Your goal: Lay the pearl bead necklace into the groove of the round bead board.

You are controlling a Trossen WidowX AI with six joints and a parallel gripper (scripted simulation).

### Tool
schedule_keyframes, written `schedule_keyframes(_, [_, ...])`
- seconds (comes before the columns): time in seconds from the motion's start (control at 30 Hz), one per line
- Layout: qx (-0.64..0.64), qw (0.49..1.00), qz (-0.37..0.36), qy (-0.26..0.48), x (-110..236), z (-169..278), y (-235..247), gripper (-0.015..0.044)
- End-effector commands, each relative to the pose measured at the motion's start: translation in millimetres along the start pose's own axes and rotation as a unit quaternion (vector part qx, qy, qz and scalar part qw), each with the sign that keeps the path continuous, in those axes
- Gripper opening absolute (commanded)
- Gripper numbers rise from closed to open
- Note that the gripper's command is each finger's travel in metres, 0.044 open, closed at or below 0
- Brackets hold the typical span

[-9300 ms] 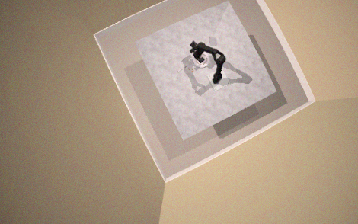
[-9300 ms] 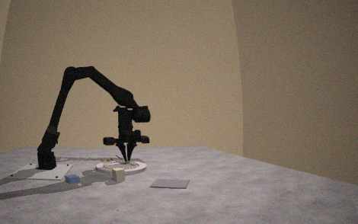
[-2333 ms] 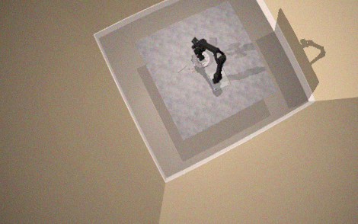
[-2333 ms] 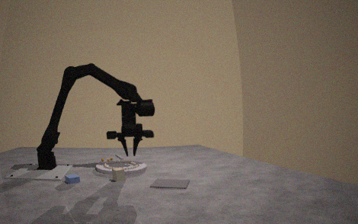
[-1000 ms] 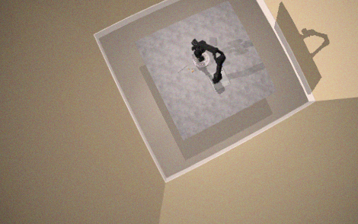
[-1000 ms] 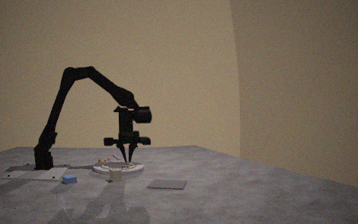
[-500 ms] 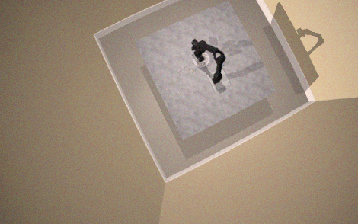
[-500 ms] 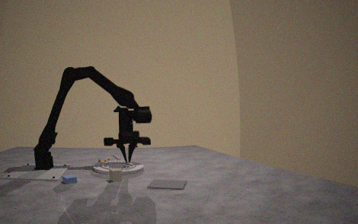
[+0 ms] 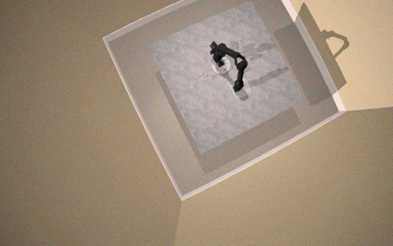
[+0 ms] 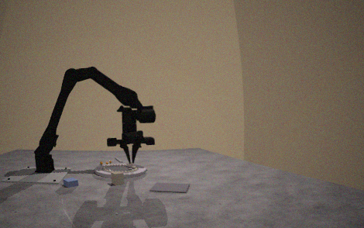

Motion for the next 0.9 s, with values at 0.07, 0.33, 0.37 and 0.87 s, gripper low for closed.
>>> schedule_keyframes(0.07, [0.000, 1.000, 0.006, 0.001, -2.6, -0.8, 1.9, 0.0000])
schedule_keyframes(0.33, [0.000, 1.000, 0.006, 0.001, -11.0, -0.8, 1.8, 0.0000])
schedule_keyframes(0.37, [0.000, 1.000, 0.006, 0.001, -11.3, -0.8, 1.8, 0.0000])
schedule_keyframes(0.87, [-0.001, 1.000, 0.003, 0.000, -7.7, -0.7, 1.8, 0.0315])
Point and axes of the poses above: the point midway between the two fingers, 35 mm back from their tips, its own x axis back along the fingers, its own y axis across the jaws, z = x × y, the point moved 5 cm from there along x, back along the fingers, and after that the axes turned 14 degrees about x, right-handed, at the moved point
